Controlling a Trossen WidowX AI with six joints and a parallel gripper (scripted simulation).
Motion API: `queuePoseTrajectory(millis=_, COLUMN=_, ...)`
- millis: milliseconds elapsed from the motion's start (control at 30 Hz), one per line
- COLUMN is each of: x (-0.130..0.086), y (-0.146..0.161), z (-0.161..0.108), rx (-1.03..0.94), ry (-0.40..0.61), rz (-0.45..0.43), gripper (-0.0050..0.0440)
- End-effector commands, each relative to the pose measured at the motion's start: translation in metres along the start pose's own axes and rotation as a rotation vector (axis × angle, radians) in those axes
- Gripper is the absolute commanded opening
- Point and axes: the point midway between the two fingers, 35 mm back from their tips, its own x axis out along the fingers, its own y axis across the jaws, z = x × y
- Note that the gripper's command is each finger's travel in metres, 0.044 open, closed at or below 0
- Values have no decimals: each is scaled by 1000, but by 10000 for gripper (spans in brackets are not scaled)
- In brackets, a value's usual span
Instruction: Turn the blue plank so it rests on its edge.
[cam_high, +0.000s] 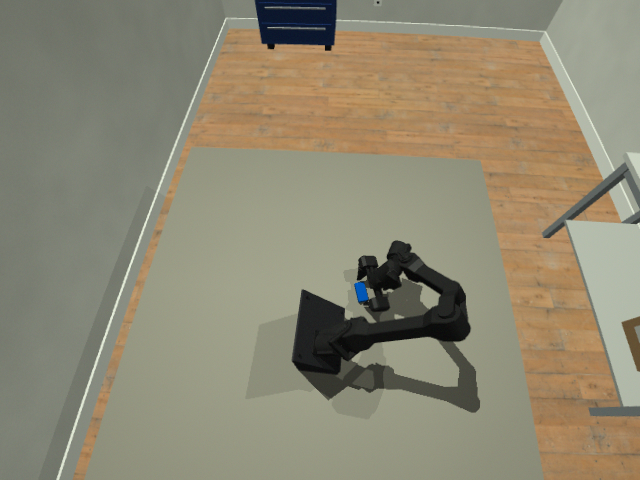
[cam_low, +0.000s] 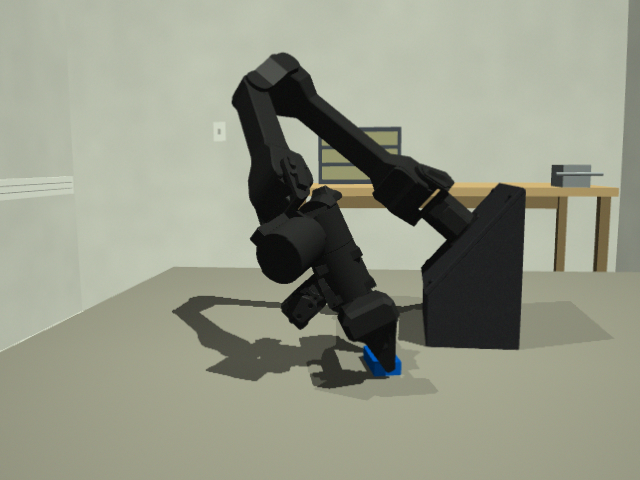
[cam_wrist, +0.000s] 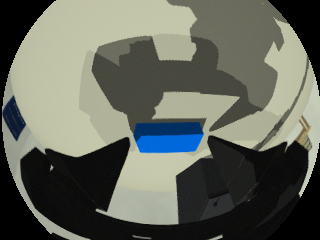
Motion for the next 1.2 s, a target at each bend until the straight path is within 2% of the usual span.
queuePoseTrajectory(millis=0, x=5, y=1, z=0, rx=-1, ry=0, rz=7, gripper=440)
queuePoseTrajectory(millis=467, x=3, y=2, z=2, rx=4, ry=-5, rz=14, gripper=440)
queuePoseTrajectory(millis=500, x=3, y=2, z=2, rx=4, ry=-5, rz=14, gripper=290)
queuePoseTrajectory(millis=1167, x=3, y=2, z=2, rx=4, ry=-7, rz=13, gripper=290)
